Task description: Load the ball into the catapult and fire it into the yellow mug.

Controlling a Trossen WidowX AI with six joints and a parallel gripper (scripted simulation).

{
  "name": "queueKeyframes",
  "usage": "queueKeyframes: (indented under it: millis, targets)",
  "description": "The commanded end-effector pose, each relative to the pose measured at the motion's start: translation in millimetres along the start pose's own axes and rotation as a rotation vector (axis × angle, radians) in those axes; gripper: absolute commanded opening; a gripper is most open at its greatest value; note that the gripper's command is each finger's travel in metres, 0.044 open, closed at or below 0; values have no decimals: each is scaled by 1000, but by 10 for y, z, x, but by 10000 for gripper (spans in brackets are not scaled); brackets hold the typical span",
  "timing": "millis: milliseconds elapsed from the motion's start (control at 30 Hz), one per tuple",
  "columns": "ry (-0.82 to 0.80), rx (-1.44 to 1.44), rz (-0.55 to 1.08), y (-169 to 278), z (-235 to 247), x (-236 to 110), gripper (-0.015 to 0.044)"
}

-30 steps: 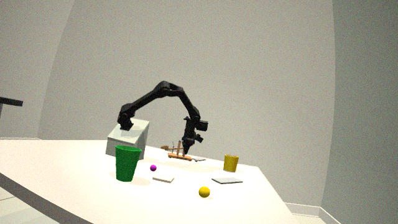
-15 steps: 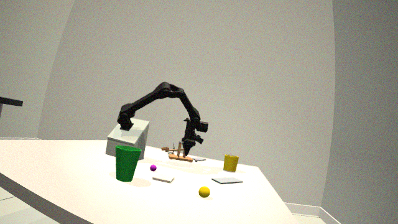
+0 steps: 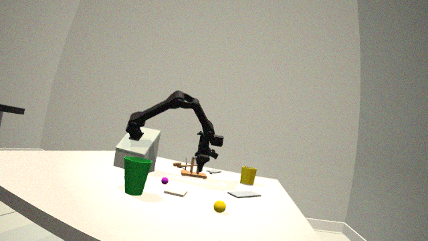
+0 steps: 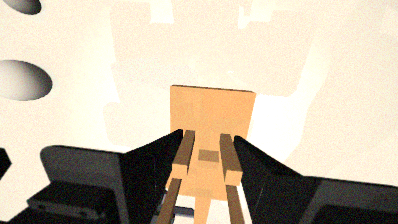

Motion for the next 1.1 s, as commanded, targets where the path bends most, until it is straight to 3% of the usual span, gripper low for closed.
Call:
queueKeyframes:
  millis: [0, 333, 833, 900, 1067]
  targets:
    - [4, -8, -5, 2, 0, 52, 0]
    - [0, 0, 0, 3, 1, 82, 0]
    - [0, 0, 0, -1, 2, 56, 394]
    - [-3, -1, -1, -23, 9, -151, 440]
    - [-4, -2, 0, 4, 13, -895, 440]
Point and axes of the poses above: the point midway between the two fingers, 35 mm back from their tips, its own x axis out along the fingers, its own z axis across the jaws, y = z × x, the point moved 2 cm from there along -x, back along the fingers, and after that the axes turned 7 degrees about x, right-handed, at the moved point
